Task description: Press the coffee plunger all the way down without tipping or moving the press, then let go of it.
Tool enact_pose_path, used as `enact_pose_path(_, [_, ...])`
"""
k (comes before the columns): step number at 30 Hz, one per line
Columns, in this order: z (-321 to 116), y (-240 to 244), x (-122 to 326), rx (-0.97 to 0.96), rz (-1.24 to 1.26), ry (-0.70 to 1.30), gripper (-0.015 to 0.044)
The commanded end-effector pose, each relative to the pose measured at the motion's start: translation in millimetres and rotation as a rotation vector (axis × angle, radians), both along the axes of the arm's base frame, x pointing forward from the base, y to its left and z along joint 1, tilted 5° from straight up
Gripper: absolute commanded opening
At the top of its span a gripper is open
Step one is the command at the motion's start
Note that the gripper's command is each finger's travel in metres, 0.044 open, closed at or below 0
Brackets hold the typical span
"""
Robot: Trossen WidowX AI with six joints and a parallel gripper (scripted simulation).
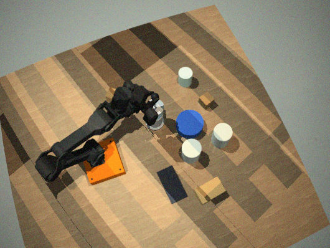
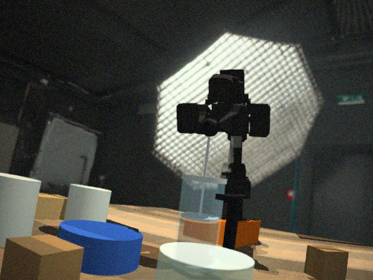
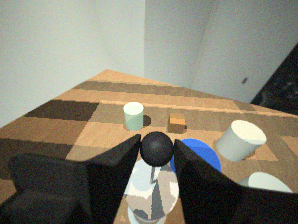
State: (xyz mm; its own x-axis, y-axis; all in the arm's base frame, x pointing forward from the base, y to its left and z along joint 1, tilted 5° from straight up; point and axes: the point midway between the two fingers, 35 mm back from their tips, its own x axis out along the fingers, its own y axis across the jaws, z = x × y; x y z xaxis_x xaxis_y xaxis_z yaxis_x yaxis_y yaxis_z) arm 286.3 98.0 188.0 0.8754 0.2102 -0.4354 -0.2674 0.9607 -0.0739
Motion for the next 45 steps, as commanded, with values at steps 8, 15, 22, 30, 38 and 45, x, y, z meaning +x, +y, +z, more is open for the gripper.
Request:
enact_pose_path(8, [-40.2,-3.2,-0.9,-0.027,0.0,0.065,0.0129])
enact_pose_path(15, [-50.7,-3.5,2.5,-0.027,0.0,0.064,0.0129])
enact_pose_path(22, [-53.7,-2.3,8.9,-0.027,0.0,0.064,0.0129])
enact_pose_path(30, [-52.4,-0.8,13.8,-0.026,0.0,0.063,0.0129])
enact_pose_path(38, [-51.7,0.0,15.6,-0.026,0.0,0.063,0.0129])
enact_pose_path(45, [-51.1,0.5,16.4,-0.026,0.0,0.063,0.0129])
